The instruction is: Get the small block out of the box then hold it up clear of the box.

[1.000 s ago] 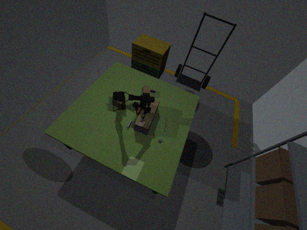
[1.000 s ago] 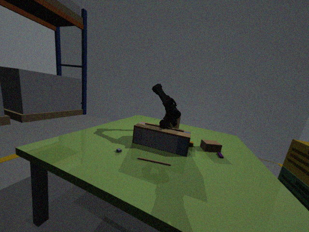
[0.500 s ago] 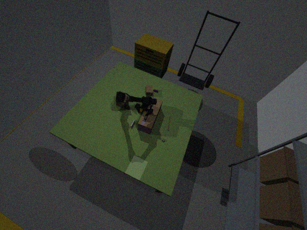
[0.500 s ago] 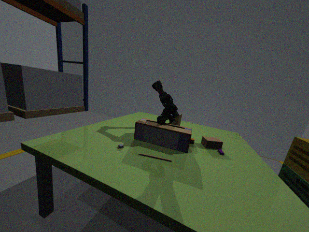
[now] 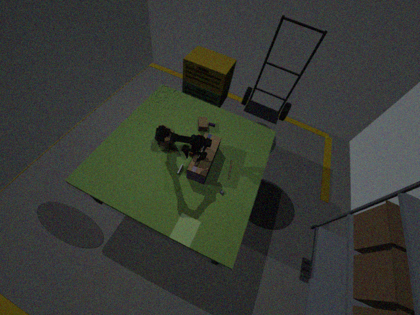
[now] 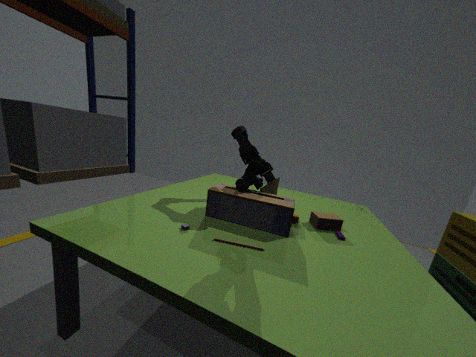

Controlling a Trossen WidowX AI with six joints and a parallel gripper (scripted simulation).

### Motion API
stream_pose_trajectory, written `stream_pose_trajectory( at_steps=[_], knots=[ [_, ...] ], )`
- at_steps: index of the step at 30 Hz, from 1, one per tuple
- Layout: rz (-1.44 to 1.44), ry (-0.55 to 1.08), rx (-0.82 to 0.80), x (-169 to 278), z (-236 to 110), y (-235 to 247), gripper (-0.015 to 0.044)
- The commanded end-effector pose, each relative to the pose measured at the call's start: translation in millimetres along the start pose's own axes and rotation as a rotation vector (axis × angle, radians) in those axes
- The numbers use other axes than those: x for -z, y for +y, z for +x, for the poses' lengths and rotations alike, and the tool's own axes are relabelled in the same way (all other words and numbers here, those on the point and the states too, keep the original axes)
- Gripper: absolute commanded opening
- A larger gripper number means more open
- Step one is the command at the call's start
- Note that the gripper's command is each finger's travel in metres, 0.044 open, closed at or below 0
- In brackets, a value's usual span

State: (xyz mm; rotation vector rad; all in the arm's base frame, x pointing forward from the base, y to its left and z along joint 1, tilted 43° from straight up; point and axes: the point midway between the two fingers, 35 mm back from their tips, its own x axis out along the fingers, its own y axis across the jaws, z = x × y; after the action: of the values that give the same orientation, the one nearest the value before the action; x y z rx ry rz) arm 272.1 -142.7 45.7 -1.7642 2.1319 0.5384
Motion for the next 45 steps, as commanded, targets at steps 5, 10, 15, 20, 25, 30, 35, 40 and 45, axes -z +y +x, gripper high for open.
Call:
stream_pose_trajectory(
  at_steps=[5,10,15,20,25,30,35,40,45],
  knots=[
    [0.007,0.005,0.004,15.5,3.9,-0.3,0.04],
    [0.007,0.005,0.004,23.9,6.7,-0.4,0.04],
    [0.007,0.006,0.004,32.5,9.6,-0.4,0.04],
    [0.007,0.006,0.004,41.1,12.6,-0.4,0.04],
    [0.003,-0.003,0.004,45.8,-15.1,-2.5,0.04],
    [0.0,-0.002,0.0,54.5,-48.7,-0.5,0.04],
    [0.081,-0.009,0.016,55.0,-45.9,-1.9,0.0348],
    [0.658,-0.089,0.0,62.0,-42.8,6.2,0.0285],
    [1.256,-0.172,-0.051,69.3,-40.7,13.5,0.0285]
  ],
)
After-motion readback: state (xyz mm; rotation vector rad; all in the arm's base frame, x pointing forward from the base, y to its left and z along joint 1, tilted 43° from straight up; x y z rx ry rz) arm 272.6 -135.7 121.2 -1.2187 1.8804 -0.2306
